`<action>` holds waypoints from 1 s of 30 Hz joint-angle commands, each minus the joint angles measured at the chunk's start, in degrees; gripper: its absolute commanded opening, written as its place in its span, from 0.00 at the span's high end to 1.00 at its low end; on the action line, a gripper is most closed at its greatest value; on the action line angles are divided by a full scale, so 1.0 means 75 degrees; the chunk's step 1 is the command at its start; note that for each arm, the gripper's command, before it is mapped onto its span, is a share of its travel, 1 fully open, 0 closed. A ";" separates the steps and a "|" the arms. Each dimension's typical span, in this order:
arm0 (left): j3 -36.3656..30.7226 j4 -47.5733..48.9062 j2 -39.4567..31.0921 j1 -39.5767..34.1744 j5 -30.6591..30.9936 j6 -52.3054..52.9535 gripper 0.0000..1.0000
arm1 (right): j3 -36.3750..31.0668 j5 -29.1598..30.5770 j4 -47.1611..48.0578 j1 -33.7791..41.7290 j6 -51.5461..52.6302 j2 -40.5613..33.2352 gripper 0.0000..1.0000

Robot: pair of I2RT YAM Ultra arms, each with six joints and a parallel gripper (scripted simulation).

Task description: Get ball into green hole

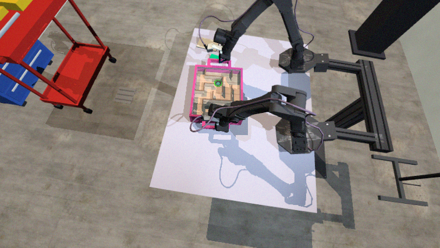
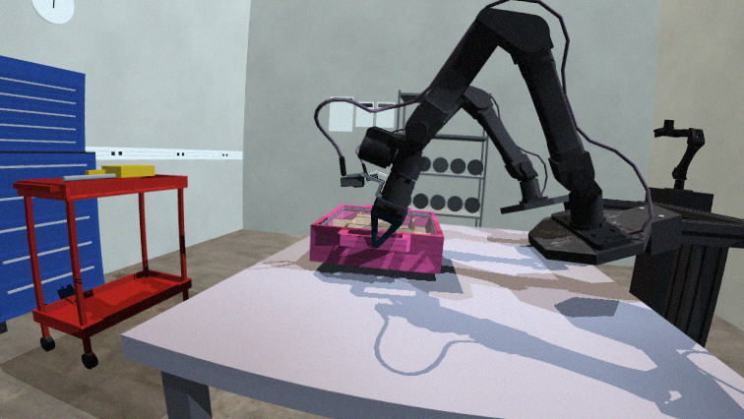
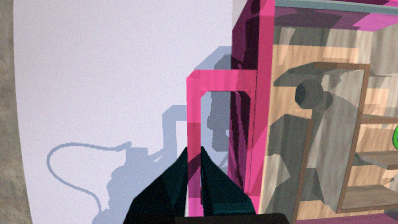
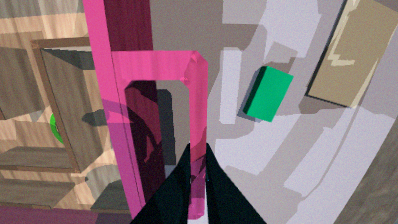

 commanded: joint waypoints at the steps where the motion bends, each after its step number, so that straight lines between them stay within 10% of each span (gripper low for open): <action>1: 0.0426 0.0429 -0.0592 -0.0173 -0.0232 0.0103 1.00 | 0.0552 -0.0113 0.0647 0.0212 -0.0038 -0.0601 1.00; 30: 0.0351 0.0865 -0.0037 -0.0012 0.0045 0.0178 1.00 | 0.0412 -0.0358 0.1084 0.0010 -0.0030 -0.0111 1.00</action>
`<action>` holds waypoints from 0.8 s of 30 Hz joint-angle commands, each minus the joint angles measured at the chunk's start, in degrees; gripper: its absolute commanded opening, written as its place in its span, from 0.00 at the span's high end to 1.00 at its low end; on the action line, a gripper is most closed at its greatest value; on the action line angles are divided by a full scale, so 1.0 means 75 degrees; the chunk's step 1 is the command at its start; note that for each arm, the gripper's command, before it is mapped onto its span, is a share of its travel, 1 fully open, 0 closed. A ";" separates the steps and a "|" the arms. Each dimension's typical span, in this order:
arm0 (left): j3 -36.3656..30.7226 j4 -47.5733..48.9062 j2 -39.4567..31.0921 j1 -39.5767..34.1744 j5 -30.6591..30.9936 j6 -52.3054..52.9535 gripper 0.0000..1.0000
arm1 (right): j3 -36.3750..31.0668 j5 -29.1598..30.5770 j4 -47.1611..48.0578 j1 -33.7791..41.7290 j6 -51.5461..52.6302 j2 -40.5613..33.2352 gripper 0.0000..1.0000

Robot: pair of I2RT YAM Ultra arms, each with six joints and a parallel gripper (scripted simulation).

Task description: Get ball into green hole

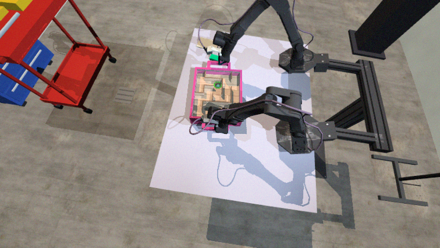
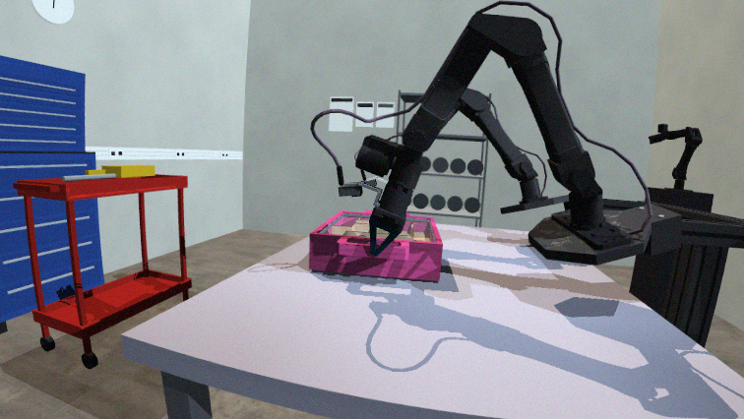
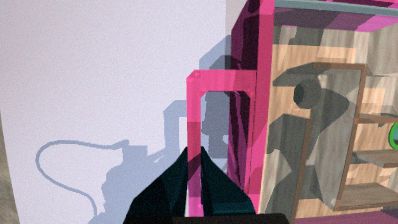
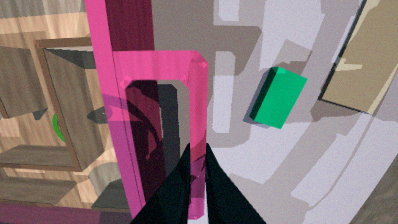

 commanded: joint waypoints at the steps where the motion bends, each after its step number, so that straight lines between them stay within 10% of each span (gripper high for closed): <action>1: 0.0303 0.0570 -0.0496 -0.0158 -0.0126 0.0098 1.00 | 0.0355 -0.0174 0.0797 0.0105 0.0037 -0.0504 1.00; 24: 0.0140 0.0544 -0.0552 -0.0174 0.0063 0.0089 1.00 | 0.0145 -0.0195 0.0851 0.0063 0.0042 -0.0503 1.00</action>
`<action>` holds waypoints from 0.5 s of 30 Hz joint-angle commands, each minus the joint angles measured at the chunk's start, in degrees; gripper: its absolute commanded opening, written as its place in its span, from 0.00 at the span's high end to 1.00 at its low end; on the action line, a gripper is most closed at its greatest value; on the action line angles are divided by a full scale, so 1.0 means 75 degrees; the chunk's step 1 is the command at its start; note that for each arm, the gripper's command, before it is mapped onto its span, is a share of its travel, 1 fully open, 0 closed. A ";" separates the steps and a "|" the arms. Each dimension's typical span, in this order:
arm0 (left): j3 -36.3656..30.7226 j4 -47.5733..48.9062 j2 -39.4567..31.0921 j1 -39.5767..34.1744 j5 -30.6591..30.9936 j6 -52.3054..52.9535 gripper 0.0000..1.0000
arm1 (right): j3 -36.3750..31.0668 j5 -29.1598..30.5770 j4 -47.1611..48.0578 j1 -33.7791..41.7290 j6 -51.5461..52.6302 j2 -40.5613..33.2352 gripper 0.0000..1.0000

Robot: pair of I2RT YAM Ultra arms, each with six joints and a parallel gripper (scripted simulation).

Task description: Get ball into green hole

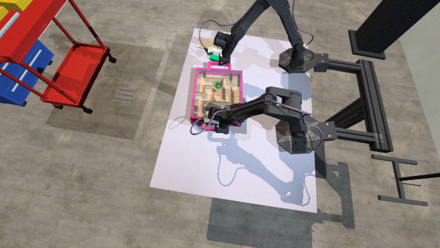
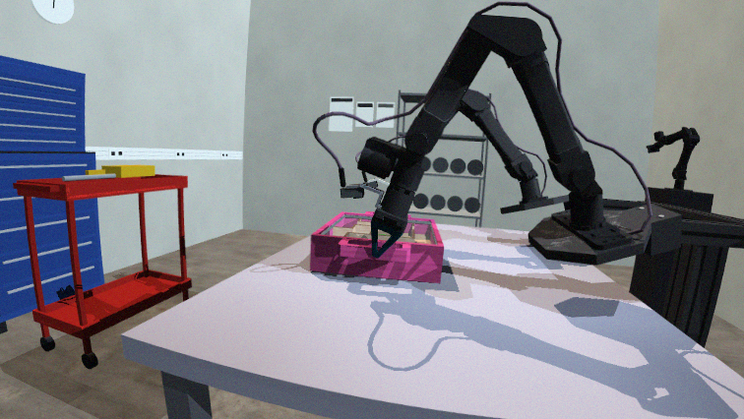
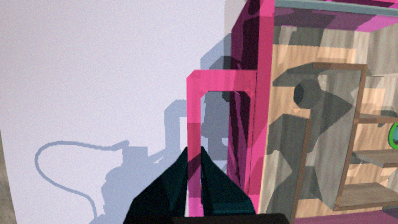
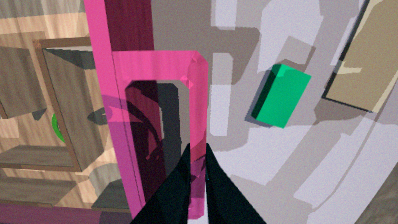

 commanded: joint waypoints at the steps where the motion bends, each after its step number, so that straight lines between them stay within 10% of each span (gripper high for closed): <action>1: 0.0341 0.0286 -0.0550 -0.0173 0.0095 0.0068 1.00 | 0.0387 -0.0188 0.0564 0.0064 0.0050 -0.0498 1.00; 15: 0.0446 0.0168 -0.0580 -0.0190 -0.0098 0.0039 1.00 | 0.0495 -0.0191 0.0472 0.0090 0.0051 -0.0493 1.00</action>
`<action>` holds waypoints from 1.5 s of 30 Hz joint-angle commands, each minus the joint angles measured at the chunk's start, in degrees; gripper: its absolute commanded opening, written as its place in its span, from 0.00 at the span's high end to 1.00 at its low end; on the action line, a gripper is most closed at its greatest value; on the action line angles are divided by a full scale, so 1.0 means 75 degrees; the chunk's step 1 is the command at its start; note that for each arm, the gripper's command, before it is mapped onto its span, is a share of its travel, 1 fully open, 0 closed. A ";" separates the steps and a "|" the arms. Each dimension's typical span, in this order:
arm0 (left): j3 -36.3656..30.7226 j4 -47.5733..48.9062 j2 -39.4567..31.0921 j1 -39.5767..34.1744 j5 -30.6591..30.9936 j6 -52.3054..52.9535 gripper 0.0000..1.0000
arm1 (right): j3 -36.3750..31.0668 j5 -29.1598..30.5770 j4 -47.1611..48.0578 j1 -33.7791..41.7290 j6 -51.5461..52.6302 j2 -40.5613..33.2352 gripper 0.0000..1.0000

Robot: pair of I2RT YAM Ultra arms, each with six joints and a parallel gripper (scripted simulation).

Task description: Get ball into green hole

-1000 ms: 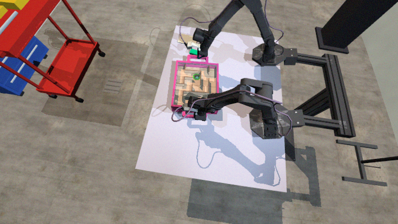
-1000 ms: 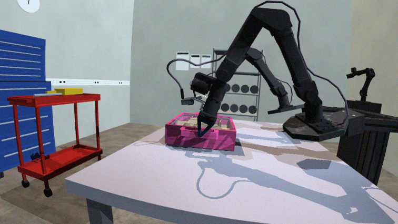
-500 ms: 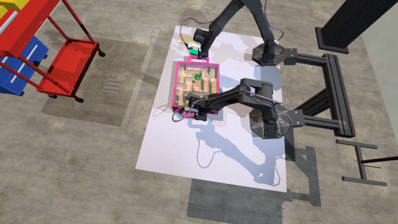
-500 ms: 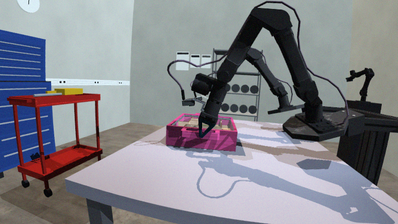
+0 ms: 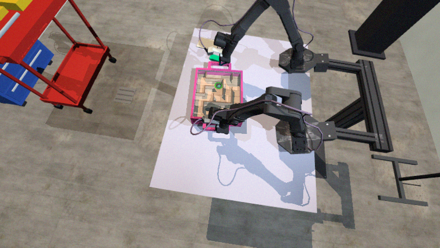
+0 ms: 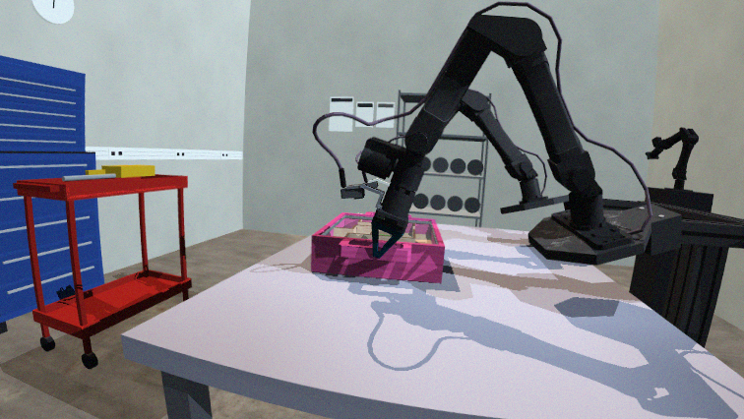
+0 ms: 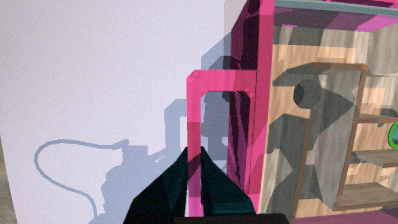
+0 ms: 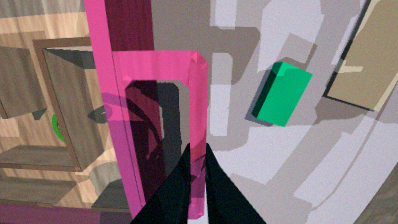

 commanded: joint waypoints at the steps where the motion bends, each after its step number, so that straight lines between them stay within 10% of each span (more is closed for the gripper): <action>1: 0.0460 0.0210 -0.0581 -0.0192 -0.0108 0.0047 1.00 | 0.0506 -0.0182 0.0522 0.0093 0.0039 -0.0492 1.00; 8: 0.0499 0.0117 -0.0482 -0.0166 -0.0082 0.0025 1.00 | 0.0545 -0.0173 0.0447 0.0036 -0.0017 -0.0197 1.00; 9: 0.0407 0.0432 -0.0507 -0.0162 -0.0010 0.0113 0.66 | 0.0437 -0.0169 0.0659 0.0118 0.0037 -0.0462 1.00; 25: 0.0496 0.0375 -0.0048 -0.0059 -0.0006 0.0126 0.66 | 0.0431 -0.0172 0.0665 0.0123 0.0046 -0.0524 1.00; 26: 0.0496 0.0362 -0.0047 -0.0059 -0.0006 0.0109 0.66 | 0.0431 -0.0172 0.0665 0.0123 0.0046 -0.0524 0.66; 45: 0.0084 0.0029 -0.0537 -0.0187 -0.0125 -0.0001 0.66 | 0.0476 -0.0143 0.0565 0.0083 0.0044 -0.0109 0.66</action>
